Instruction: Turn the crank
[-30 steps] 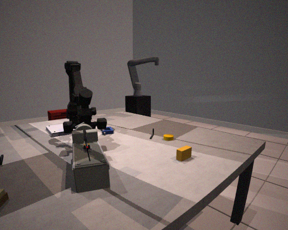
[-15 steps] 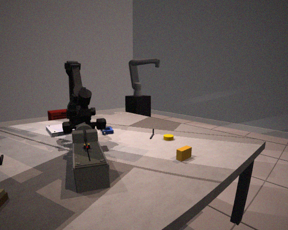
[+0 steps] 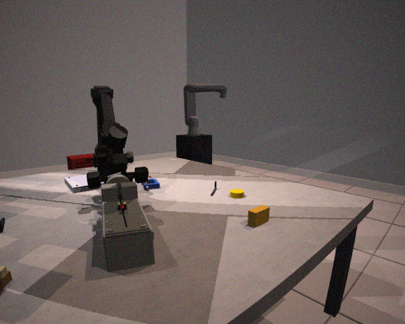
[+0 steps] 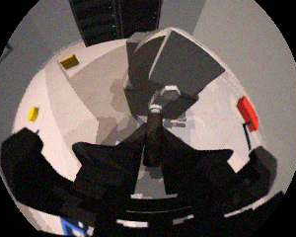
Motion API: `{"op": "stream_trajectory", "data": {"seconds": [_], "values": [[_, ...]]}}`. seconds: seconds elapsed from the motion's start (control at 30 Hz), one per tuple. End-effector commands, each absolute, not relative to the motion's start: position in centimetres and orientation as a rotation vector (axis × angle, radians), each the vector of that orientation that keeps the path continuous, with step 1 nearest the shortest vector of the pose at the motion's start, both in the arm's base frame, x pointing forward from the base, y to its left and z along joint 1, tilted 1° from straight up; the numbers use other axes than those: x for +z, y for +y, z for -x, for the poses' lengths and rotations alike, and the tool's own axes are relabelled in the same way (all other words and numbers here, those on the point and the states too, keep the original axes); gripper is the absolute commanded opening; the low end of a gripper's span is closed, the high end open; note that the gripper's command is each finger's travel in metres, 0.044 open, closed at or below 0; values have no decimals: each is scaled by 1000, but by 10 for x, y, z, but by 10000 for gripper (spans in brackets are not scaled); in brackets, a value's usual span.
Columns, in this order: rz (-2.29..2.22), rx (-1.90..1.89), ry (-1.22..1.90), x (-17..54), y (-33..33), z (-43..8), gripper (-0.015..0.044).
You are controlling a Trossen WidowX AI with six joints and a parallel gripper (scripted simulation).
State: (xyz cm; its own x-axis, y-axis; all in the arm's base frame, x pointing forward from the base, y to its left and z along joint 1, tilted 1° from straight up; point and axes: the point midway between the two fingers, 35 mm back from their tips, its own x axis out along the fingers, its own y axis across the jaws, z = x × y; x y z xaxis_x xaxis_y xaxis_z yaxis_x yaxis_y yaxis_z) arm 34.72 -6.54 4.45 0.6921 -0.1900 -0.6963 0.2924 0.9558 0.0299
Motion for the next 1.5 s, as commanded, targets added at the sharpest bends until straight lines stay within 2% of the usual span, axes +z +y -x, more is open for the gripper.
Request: {"op": "stream_trajectory", "data": {"seconds": [0.0,1.47], "values": [[-139,-298,767,42,-74,-345,0],[-138,-299,767,45,-84,-341,0]]}}
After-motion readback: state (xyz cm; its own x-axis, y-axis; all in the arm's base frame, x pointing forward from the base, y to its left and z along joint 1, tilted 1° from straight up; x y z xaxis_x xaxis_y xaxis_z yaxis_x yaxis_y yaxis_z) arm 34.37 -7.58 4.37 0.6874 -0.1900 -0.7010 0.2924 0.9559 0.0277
